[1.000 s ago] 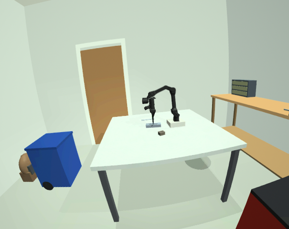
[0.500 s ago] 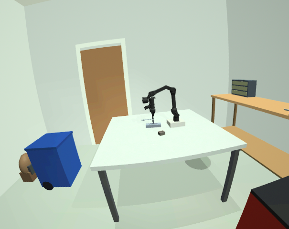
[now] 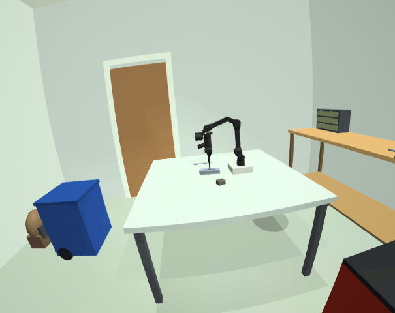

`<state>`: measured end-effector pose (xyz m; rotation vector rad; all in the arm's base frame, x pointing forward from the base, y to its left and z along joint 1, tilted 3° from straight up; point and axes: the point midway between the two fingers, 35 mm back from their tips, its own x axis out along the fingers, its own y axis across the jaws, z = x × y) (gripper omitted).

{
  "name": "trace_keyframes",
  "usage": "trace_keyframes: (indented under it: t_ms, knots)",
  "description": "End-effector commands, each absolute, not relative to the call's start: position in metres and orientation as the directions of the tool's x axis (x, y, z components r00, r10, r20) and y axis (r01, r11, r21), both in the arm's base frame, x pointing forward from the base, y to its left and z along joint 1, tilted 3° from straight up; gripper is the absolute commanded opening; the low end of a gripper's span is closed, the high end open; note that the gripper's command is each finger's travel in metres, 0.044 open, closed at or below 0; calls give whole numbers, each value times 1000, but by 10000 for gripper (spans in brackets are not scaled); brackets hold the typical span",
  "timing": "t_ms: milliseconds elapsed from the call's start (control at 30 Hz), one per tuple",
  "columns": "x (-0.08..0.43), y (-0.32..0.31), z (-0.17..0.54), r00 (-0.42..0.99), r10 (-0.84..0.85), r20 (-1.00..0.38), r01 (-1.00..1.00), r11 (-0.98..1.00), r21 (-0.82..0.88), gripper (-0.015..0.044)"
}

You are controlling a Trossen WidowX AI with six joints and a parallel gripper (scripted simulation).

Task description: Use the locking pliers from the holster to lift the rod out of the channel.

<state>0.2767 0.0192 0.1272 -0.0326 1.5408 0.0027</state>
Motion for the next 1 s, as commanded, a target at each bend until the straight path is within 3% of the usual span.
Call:
trace_keyframes:
  t_ms: [0, 967]
  knots:
    - [275, 13, 127, 28, -26, -999, -14, 1000, -26, 319]
    - [276, 11, 126, 32, -30, -999, -16, 999, -30, 319]
